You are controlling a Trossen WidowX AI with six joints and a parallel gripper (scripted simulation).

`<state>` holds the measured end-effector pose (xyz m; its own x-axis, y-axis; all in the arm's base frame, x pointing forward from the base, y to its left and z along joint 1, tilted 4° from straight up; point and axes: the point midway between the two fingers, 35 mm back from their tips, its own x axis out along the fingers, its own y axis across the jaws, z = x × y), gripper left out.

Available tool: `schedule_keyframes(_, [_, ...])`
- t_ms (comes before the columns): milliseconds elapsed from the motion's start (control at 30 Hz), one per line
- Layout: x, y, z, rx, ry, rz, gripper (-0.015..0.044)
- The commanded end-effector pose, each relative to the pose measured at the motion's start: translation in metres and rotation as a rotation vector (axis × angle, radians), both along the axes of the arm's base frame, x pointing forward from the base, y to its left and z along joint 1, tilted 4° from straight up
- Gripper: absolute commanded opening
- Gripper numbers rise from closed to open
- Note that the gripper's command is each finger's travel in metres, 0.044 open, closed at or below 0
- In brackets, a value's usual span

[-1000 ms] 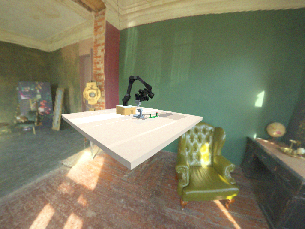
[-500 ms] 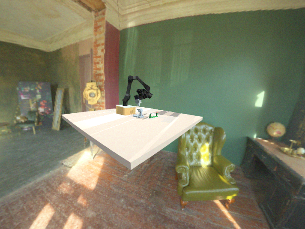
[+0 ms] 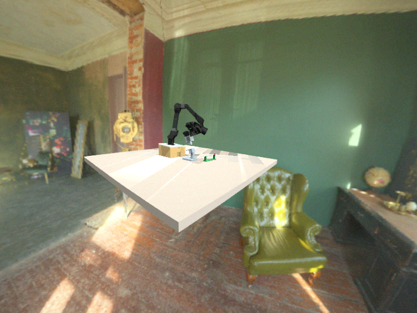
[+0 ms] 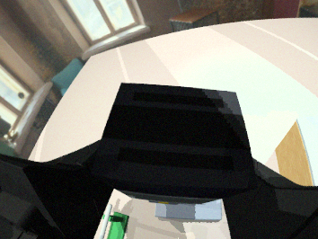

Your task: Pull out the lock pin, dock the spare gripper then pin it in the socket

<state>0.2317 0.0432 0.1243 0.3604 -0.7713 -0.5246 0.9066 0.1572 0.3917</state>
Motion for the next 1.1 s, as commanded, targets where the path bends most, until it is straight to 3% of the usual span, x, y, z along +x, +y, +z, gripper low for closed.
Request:
schedule_keyframes(0, [0.003, -0.002, -0.004, -0.006, -0.005, 0.008, 0.0])
schedule_keyframes(1067, [0.02, 0.004, -0.048, 0.0, -0.007, 0.011, 0.0])
